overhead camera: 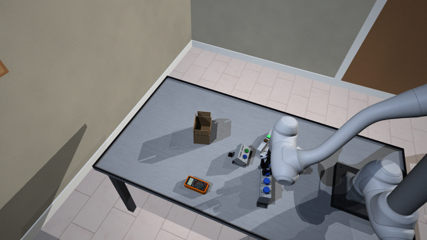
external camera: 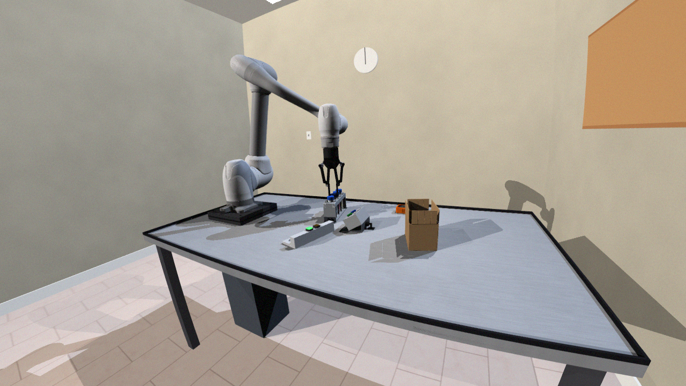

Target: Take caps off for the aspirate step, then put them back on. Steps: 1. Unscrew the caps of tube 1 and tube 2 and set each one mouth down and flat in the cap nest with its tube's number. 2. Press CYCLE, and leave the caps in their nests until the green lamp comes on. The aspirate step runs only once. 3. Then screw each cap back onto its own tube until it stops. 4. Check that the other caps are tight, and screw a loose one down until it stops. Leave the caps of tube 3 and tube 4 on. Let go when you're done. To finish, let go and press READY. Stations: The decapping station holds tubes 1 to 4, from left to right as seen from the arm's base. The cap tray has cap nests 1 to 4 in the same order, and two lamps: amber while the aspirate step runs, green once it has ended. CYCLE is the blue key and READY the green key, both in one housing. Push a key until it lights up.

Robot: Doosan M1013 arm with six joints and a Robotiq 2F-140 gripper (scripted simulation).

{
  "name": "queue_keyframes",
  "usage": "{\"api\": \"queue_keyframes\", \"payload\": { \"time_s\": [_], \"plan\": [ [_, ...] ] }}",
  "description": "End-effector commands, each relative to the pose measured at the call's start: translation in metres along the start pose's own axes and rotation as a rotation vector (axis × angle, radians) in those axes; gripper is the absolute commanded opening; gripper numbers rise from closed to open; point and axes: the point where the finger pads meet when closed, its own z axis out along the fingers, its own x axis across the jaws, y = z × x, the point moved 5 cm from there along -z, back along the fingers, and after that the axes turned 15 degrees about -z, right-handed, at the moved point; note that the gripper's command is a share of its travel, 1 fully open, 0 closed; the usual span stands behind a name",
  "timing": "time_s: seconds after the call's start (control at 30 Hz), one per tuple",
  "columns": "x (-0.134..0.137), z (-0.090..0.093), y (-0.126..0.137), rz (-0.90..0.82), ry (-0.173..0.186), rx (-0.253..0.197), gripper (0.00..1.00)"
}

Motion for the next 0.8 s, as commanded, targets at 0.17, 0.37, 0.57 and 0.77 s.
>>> {"api": "queue_keyframes", "payload": {
  "time_s": [0.17, 0.37, 0.57, 0.77],
  "plan": [
    [0.0004, -0.0005, 0.0001, 0.040, 0.001, 0.000, 0.30],
    [0.0003, -0.0005, 0.0001, 0.160, 0.001, 0.000, 0.30],
    [0.0003, -0.0005, 0.0001, 0.240, 0.001, 0.000, 0.30],
    [0.0003, -0.0004, 0.0001, 0.360, 0.001, 0.000, 0.30]
  ]
}}
